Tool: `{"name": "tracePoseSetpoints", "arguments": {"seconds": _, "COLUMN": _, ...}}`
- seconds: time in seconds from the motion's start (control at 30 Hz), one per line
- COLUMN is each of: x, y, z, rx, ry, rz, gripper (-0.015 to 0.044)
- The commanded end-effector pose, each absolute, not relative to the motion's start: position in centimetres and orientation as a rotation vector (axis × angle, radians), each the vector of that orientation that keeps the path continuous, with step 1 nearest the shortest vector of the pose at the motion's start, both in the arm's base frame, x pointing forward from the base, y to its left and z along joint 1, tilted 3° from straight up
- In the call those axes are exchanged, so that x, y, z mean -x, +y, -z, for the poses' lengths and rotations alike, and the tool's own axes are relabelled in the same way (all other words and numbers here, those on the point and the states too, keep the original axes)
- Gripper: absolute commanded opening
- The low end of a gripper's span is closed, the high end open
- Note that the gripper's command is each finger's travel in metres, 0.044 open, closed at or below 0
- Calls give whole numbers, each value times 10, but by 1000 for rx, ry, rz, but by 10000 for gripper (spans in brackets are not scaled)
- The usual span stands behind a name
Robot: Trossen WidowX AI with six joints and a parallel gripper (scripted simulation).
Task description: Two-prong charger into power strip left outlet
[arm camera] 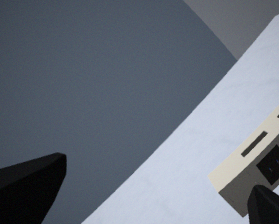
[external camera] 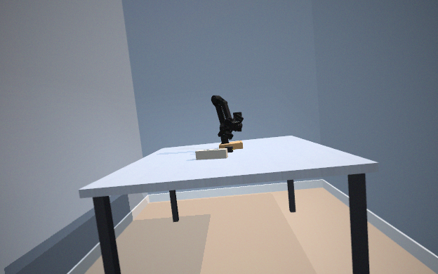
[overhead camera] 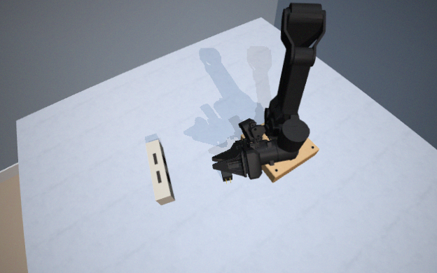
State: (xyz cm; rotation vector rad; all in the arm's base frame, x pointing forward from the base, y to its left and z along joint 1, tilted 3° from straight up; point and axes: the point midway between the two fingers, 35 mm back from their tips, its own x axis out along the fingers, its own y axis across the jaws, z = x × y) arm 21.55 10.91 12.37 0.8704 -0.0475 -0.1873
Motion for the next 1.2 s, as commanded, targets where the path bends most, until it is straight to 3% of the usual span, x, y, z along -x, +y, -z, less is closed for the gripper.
{"name": "tracePoseSetpoints", "arguments": {"seconds": 0.0, "x": -216, "y": 109, "z": -123, "rx": -864, "ry": -46, "rz": 187, "gripper": 426}}
{"name": "tracePoseSetpoints", "arguments": {"seconds": 1.17, "x": -271, "y": 136, "z": -71, "rx": 287, "ry": 460, "rz": 47, "gripper": 440}}
